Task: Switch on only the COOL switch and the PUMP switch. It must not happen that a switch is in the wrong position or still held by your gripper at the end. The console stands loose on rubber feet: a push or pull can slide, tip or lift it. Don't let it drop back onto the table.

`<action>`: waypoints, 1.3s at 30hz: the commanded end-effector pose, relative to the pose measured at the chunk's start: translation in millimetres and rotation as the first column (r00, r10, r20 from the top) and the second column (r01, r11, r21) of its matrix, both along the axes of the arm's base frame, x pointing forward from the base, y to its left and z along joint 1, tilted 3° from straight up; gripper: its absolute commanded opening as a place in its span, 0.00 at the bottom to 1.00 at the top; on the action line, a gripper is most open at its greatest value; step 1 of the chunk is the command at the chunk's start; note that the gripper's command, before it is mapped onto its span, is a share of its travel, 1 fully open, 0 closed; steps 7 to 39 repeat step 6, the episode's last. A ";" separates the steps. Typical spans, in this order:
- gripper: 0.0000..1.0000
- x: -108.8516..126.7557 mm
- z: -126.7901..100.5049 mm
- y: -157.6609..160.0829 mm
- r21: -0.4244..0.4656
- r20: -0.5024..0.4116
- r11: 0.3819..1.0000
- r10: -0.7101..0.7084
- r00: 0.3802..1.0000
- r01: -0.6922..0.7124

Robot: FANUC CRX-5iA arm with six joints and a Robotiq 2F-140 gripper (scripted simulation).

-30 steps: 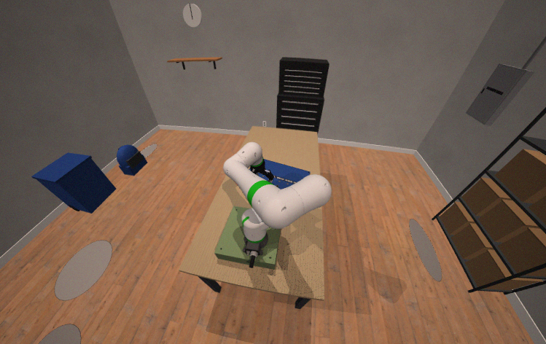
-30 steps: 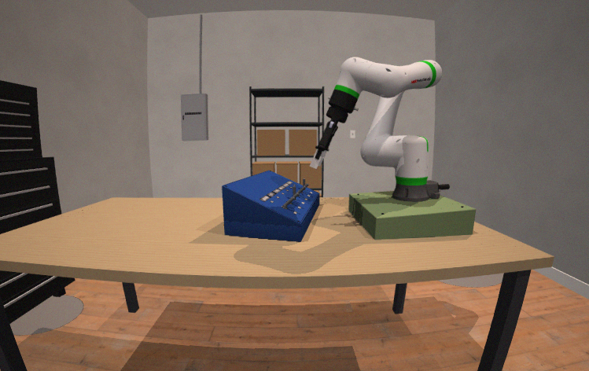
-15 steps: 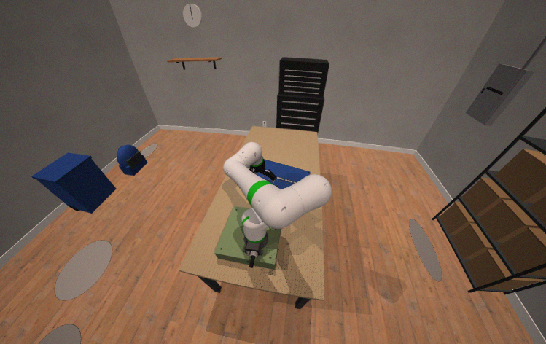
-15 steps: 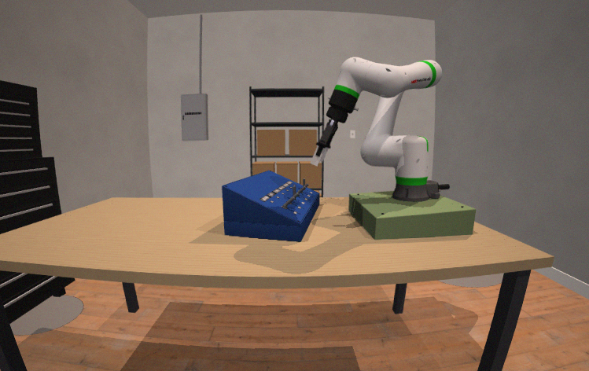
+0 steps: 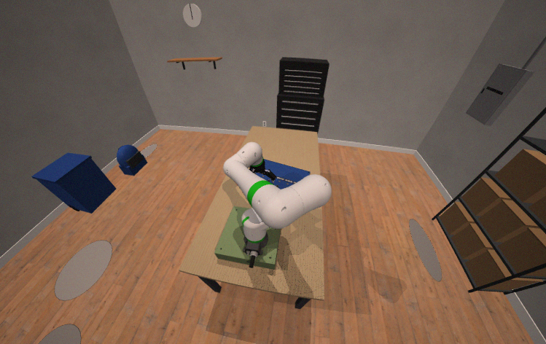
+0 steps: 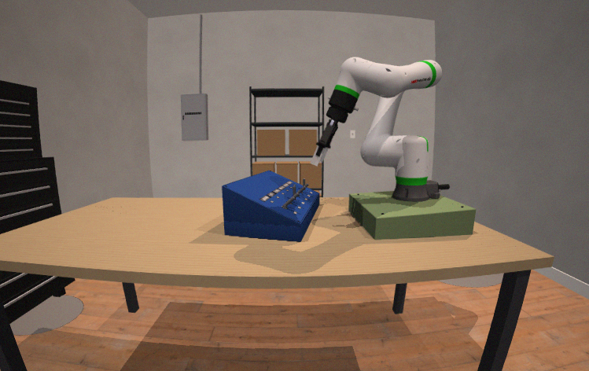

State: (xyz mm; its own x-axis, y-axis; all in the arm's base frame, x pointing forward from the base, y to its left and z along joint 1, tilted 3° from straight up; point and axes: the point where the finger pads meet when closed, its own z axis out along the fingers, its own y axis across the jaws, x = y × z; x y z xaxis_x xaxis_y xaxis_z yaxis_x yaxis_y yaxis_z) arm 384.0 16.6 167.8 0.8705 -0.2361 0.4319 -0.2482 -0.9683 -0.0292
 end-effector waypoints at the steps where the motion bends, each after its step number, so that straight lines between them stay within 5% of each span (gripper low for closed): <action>1: 1.00 0.1 0.2 0.1 0.000 0.000 1.000 0.000 1.000 0.000; 39: 1.00 0.1 0.2 0.1 0.000 0.000 1.000 0.000 1.000 0.000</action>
